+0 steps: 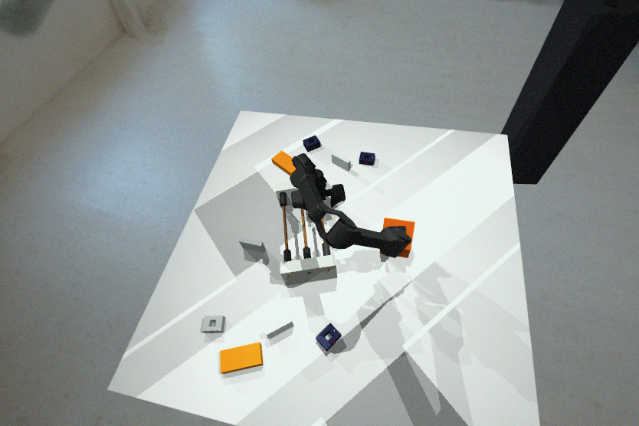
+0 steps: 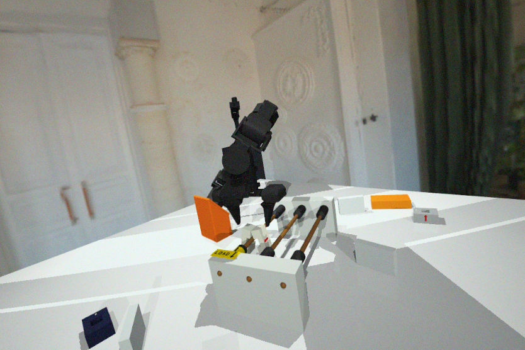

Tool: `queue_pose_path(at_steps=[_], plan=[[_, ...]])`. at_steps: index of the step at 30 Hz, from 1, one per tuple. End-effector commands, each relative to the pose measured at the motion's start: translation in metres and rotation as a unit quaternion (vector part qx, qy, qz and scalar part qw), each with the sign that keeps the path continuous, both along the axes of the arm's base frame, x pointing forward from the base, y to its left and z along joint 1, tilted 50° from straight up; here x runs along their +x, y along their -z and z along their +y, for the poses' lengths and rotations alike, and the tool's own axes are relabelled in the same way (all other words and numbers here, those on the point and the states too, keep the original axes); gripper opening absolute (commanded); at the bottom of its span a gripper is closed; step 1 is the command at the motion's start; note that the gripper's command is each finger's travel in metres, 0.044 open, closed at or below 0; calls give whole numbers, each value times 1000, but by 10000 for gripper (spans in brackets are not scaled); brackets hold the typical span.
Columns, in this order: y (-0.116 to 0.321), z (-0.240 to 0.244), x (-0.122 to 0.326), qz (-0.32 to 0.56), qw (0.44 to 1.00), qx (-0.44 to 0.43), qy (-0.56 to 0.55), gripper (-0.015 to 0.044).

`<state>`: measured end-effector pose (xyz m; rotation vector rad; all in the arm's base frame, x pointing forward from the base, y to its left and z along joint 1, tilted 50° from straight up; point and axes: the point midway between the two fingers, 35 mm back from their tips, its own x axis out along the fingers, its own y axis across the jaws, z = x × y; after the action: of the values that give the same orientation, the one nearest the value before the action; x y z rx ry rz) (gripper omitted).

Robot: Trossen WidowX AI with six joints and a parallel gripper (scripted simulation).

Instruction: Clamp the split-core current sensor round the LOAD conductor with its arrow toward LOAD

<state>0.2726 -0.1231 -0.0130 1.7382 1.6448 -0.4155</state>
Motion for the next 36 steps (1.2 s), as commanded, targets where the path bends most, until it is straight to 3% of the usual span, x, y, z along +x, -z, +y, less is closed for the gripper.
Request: queue_pose_path(at_steps=[1,10,36], plan=[[0,0,0,0,1000,0,-1,440],[25,28,6,1,1000,2,2,440],[45,51,10,1,1000,2,2,440]])
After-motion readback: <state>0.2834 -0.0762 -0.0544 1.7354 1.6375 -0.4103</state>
